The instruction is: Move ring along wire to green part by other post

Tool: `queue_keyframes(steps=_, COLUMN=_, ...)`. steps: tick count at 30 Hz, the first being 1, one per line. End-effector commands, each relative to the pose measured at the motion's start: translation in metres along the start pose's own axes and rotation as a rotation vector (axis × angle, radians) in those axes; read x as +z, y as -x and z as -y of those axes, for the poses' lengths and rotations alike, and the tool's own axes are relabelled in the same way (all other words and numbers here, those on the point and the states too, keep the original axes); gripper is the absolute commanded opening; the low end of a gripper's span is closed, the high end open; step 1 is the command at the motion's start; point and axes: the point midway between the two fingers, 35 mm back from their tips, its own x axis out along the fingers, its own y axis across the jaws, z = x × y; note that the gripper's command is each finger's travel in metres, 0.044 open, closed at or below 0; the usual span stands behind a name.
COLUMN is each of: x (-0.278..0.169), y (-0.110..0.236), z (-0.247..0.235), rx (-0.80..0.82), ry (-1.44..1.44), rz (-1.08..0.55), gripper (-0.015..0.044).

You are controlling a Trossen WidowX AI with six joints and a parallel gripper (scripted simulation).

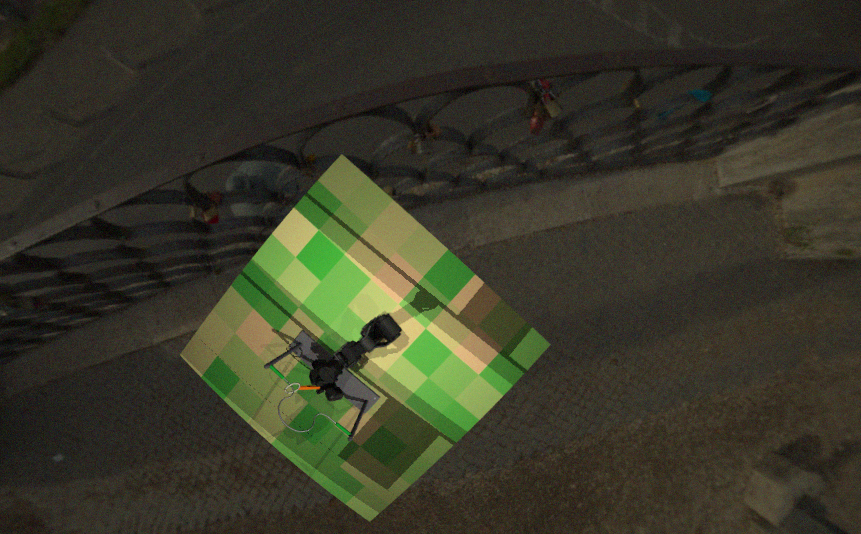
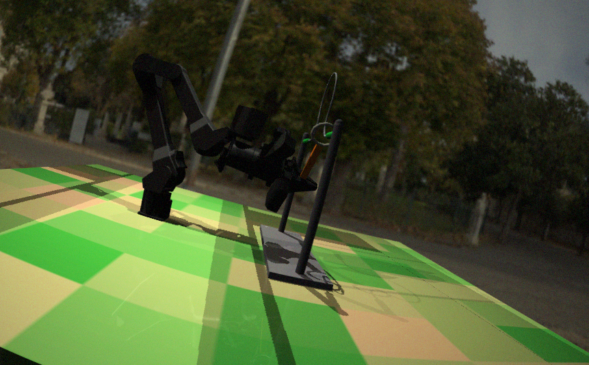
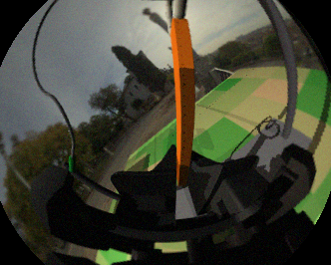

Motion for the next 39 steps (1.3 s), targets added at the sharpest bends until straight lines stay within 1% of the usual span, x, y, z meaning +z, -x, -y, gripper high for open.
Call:
queue_keyframes(steps=1, x=0.002, y=0.006, z=-0.016, rx=0.022, ry=-0.073, rz=-0.045, gripper=-0.0150)
queue_keyframes(steps=11, x=0.007, y=0.025, z=-0.045, rx=0.068, ry=-0.250, rz=-0.172, gripper=-0.0150)
queue_keyframes(steps=27, x=0.035, y=0.059, z=-0.091, rx=0.217, ry=-0.569, rz=-0.404, gripper=-0.0150)
queue_keyframes(steps=39, x=0.056, y=0.065, z=-0.116, rx=0.291, ry=-0.765, rz=-0.411, gripper=-0.0150)
